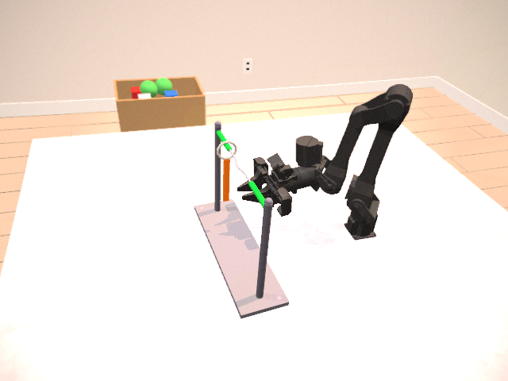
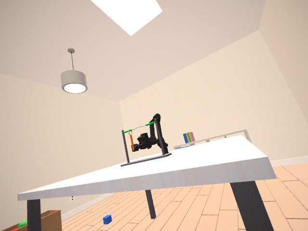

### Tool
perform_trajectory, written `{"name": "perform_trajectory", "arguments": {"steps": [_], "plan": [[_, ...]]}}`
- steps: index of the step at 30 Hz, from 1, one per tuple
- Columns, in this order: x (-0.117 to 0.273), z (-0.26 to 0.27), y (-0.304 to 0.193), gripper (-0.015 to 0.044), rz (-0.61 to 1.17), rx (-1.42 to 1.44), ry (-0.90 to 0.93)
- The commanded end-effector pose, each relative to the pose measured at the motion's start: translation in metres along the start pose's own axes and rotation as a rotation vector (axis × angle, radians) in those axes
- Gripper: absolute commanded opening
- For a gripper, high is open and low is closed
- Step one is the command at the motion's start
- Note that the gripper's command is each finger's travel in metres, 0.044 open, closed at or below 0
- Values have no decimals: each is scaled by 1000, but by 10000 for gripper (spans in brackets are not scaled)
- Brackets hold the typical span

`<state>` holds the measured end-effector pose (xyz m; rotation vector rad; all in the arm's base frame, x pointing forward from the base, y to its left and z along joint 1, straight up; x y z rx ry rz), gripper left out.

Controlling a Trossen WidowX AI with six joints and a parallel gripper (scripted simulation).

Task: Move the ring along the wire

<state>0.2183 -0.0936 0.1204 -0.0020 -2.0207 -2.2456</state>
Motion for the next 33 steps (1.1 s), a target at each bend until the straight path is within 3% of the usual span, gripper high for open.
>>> {"name": "perform_trajectory", "arguments": {"steps": [1,33], "plan": [[-5,-1,3,160,-5,-5,-6],[-54,-3,5,160,-8,-4,-6]]}}
Point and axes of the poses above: the point midway between the two fingers, 35 mm back from their tips, its own x axis back along the fingers, its own z axis across the jaws, y = z × x, the point moved 6 cm from there along x, back along the fingers, and after that the axes turned 7 degrees about -x, right-handed, at the moved point
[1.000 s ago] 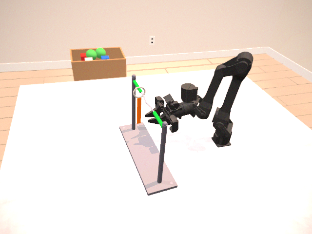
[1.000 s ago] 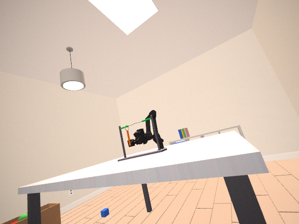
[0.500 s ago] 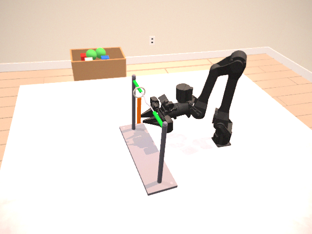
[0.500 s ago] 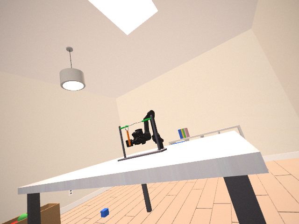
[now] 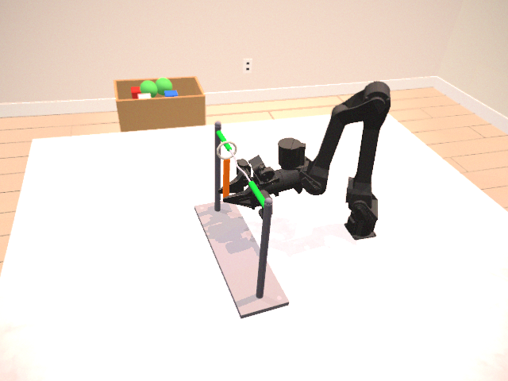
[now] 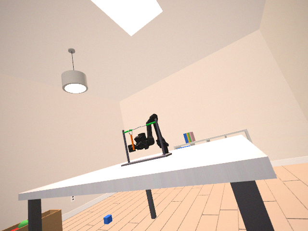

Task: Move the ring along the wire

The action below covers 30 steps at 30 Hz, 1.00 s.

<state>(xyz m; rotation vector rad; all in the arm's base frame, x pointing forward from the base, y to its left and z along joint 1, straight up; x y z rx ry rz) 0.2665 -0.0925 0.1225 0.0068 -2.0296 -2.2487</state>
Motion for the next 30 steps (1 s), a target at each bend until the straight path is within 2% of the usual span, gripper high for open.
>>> {"name": "perform_trajectory", "arguments": {"steps": [1,14,30], "plan": [[-8,-1,-1,160,2,-8,-4],[-28,2,-3,160,0,-8,-4],[-28,2,-3,160,0,-8,-4]]}}
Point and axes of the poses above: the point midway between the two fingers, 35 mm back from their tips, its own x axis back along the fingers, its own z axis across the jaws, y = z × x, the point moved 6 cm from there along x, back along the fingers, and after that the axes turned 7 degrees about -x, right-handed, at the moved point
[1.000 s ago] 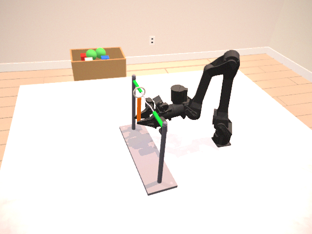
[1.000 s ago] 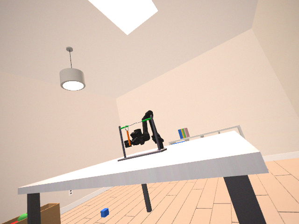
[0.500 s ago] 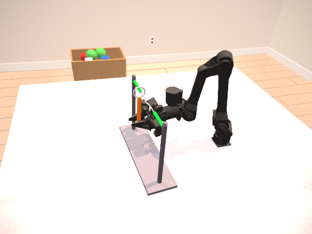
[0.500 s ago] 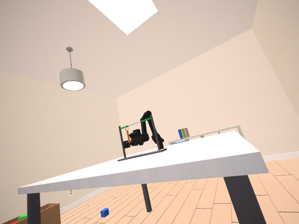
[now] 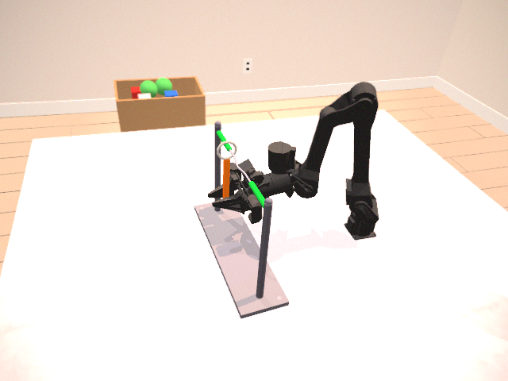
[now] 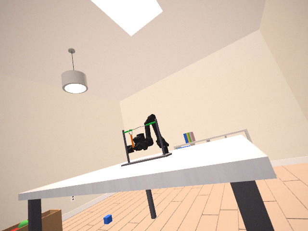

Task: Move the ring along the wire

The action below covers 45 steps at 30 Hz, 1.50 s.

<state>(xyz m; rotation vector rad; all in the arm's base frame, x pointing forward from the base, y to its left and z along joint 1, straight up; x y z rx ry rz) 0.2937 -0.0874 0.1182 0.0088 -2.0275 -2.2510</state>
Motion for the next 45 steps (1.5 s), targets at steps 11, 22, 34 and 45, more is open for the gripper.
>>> {"name": "perform_trajectory", "arguments": {"steps": [11,22,34,45], "plan": [[0,-1,0,160,1,-6,-5],[0,0,0,-129,1,-1,0],[0,0,3,-150,1,-1,0],[1,2,12,-150,1,-2,1]]}}
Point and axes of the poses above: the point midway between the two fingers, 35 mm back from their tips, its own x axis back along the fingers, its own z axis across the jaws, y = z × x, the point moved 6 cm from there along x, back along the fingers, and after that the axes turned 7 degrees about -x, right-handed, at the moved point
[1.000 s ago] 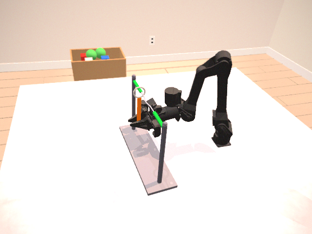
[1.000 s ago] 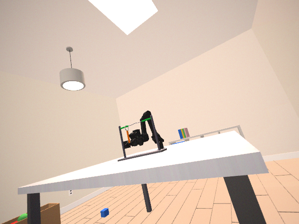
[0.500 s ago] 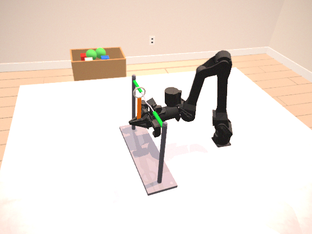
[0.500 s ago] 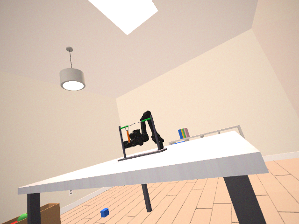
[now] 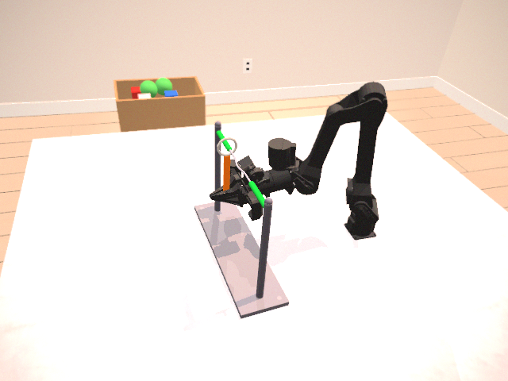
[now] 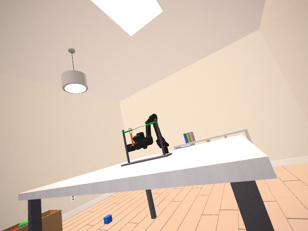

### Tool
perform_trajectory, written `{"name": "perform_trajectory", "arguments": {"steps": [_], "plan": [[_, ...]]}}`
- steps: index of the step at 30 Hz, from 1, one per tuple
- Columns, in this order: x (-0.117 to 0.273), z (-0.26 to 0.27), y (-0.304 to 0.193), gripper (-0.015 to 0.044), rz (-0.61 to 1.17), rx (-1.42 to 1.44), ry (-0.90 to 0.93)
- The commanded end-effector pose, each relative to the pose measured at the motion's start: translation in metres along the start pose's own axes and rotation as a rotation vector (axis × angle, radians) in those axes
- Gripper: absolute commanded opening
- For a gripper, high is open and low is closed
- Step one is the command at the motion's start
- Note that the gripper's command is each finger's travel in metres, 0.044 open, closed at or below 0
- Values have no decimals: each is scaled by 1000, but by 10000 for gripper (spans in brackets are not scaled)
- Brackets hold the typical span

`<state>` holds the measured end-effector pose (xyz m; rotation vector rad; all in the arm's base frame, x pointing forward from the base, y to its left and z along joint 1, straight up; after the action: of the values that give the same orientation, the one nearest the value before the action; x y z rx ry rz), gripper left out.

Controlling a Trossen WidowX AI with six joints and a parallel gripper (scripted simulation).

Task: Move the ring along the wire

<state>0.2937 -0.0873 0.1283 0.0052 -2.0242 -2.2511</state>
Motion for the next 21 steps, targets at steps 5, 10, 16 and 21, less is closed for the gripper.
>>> {"name": "perform_trajectory", "arguments": {"steps": [5,10,16,21], "plan": [[0,0,2,-150,-3,0,1],[0,0,2,-150,-3,0,1],[0,0,2,-150,-3,0,1],[0,5,2,-150,-3,-1,1]]}}
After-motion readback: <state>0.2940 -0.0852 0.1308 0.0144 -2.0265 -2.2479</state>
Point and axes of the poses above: the point midway between the two fingers, 35 mm back from their tips, its own x axis back along the fingers, its own z axis across the jaws, y = z × x, the point moved 6 cm from there along x, back along the fingers, and after that the axes turned 7 degrees about -x, right-handed, at the moved point
